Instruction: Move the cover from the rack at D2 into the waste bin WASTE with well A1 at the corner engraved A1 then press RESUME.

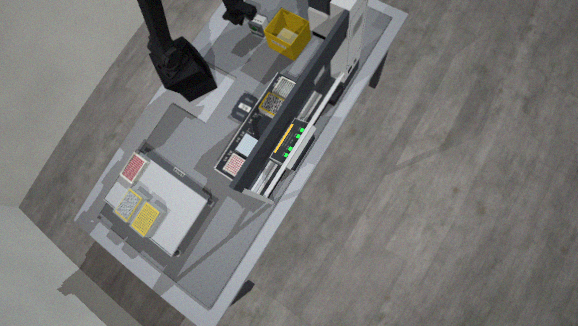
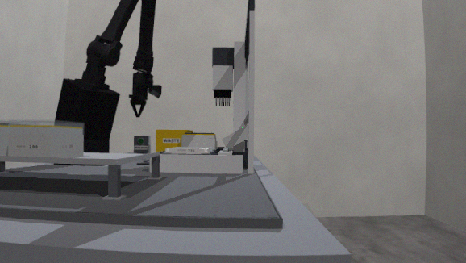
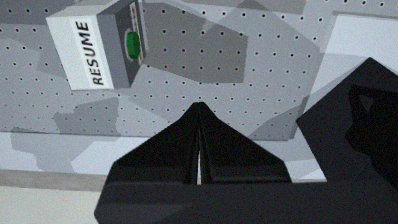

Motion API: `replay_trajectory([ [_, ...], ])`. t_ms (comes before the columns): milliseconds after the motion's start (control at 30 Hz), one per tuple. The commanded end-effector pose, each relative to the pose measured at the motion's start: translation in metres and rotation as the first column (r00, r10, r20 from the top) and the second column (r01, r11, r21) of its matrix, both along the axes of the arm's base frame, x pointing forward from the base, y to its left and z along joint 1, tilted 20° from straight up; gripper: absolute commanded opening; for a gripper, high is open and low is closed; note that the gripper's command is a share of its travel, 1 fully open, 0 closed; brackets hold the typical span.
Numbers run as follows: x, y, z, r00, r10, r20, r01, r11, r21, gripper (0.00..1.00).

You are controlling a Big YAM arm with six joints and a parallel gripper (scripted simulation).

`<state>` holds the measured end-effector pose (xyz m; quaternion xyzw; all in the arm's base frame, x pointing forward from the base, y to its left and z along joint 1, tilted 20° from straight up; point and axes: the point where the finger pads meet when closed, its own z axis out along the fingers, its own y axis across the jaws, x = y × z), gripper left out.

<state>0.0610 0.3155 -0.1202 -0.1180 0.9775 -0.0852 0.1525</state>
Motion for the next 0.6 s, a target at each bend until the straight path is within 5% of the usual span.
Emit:
replay_trajectory([
  [0,0.006,-0.001,-0.009,1.0,0.007,0.002,-0.007,1.0,-0.003,0.0],
  [567,0.014,-0.003,-0.032,1.0,0.007,0.002,-0.007,1.0,-0.001,0.0],
])
